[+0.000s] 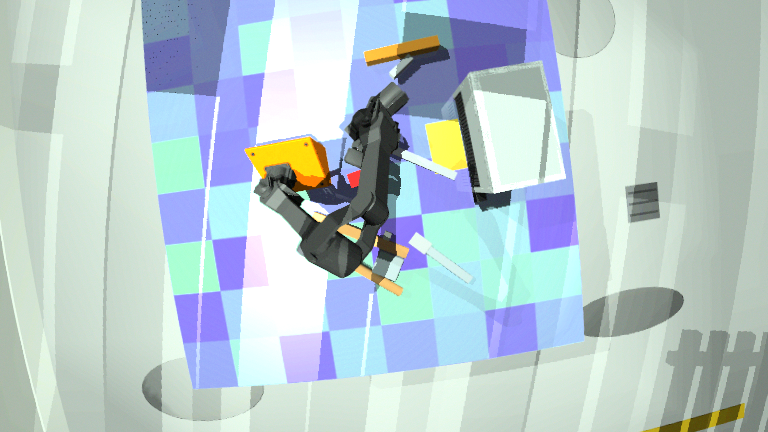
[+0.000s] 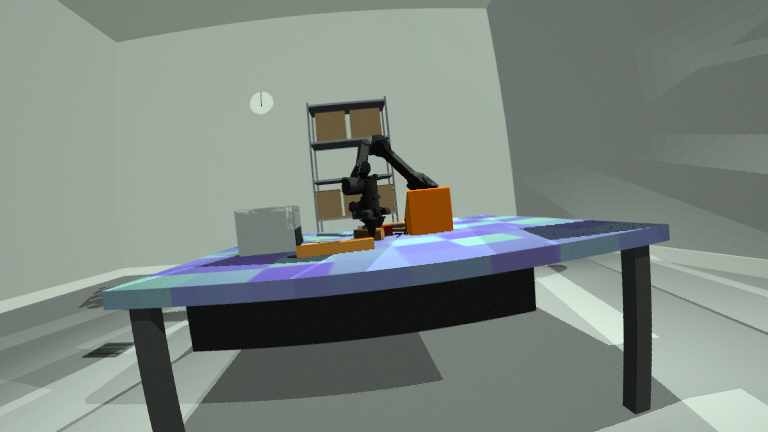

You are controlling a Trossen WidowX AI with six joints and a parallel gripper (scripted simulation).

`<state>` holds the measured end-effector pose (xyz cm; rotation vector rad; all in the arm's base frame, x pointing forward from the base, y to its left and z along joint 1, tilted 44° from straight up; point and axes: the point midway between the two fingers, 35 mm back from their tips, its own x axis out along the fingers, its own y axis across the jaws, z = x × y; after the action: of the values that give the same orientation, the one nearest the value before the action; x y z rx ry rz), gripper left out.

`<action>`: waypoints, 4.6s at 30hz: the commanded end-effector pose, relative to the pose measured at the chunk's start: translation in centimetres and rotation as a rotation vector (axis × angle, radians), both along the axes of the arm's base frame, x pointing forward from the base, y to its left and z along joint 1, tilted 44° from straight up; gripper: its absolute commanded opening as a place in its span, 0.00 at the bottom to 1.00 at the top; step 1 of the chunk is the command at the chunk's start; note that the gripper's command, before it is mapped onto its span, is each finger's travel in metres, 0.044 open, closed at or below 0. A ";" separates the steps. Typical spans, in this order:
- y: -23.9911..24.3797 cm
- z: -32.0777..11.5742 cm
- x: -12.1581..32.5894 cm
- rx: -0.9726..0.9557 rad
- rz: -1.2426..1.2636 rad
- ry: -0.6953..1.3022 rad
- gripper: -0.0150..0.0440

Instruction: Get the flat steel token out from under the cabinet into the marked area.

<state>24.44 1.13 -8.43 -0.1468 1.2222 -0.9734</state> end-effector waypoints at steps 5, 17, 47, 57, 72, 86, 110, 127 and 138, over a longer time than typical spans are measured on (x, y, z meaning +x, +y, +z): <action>-0.6 0.8 0.4 0.001 0.002 -0.006 0.25; -1.7 1.8 0.8 0.000 0.001 -0.007 0.25; -4.3 4.4 1.4 -0.002 0.001 -0.007 0.25; -5.2 5.2 1.6 -0.002 0.001 -0.007 0.25; -6.6 6.5 1.6 -0.003 0.001 -0.007 0.25; -7.5 7.4 1.2 -0.004 0.001 -0.006 0.25; -9.1 8.9 0.4 -0.005 0.001 -0.006 0.25; -10.3 10.0 -0.2 -0.006 0.001 -0.006 0.25; -11.0 10.7 -0.5 -0.006 0.001 -0.006 0.25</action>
<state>23.96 -9.73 2.03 -0.1497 1.2199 -0.9768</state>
